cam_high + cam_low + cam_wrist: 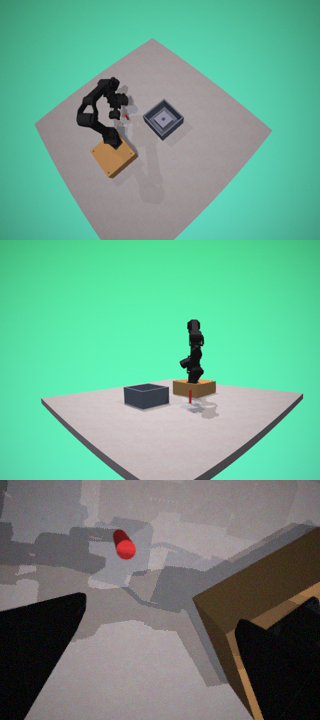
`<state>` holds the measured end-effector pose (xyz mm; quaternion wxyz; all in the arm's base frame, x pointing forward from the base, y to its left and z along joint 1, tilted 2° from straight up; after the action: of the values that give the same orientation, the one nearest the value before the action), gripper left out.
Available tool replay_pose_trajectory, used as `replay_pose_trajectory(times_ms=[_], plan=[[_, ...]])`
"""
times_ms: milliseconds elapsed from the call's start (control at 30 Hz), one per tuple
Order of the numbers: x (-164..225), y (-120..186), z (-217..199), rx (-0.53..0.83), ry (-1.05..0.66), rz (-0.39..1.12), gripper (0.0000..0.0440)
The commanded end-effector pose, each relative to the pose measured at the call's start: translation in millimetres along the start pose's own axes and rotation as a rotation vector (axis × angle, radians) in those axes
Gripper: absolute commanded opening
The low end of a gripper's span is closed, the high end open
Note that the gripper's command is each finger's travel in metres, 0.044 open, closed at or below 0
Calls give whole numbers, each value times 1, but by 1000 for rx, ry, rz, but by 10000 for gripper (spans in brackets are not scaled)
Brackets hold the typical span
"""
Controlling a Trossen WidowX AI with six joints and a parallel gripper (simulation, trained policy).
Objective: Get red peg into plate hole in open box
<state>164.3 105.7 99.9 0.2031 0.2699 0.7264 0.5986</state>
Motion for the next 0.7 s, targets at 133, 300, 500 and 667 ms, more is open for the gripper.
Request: replay_pose_trajectory(times_ms=[133,300,500,667], plan=[[-7,-27,5,59,19,-6,440],[-10,-46,10,73,32,-20,440],[-14,-70,16,76,45,-46,440],[-17,-90,20,71,56,-72,440]])
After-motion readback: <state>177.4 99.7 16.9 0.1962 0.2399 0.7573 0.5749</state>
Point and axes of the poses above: the point midway between the two fingers, 35 mm back from their tips, its own y axis back along the fingers, its own z axis across the jaws, x = y × z, the point moved 2 cm from there along y, back along the fingers, and after that the axes turned 6 degrees about y, right-handed, at the moved point
